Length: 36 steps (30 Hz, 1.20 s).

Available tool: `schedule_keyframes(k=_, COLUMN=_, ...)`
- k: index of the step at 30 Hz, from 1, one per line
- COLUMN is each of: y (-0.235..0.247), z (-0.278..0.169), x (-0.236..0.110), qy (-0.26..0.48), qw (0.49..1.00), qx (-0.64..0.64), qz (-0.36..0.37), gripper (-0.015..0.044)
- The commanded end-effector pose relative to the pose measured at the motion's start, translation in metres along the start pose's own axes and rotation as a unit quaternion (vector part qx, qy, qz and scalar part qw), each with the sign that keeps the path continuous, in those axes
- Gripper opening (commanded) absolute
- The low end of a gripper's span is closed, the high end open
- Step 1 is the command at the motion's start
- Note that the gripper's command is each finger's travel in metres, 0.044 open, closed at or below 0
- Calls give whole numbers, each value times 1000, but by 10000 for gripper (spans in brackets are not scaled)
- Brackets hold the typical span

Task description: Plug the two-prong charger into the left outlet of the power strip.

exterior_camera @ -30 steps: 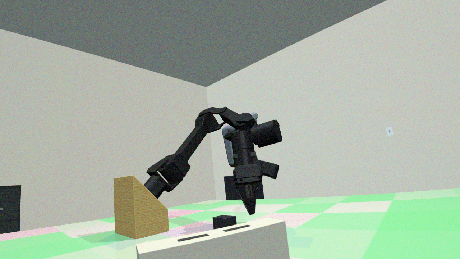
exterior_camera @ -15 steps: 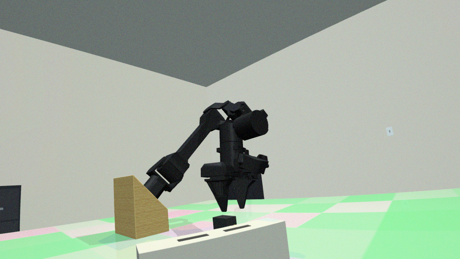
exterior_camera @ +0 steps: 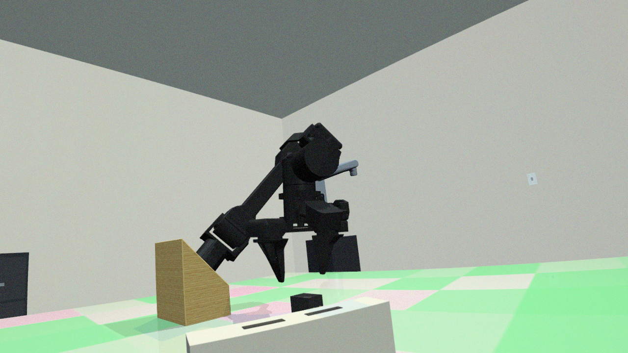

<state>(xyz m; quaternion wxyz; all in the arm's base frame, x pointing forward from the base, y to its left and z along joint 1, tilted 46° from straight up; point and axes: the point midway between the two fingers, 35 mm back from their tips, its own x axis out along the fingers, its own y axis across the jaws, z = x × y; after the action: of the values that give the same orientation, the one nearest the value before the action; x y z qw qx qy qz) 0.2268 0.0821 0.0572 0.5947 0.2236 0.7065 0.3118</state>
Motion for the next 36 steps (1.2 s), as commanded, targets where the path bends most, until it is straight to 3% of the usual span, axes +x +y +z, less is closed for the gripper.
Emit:
schedule_keyframes(k=1, y=0, z=0, x=-2, qy=1, qw=1000, qx=15, qz=6, gripper=440)
schedule_keyframes(k=36, y=0, z=4, x=45, qy=1, qw=1000, qx=15, qz=6, gripper=440)
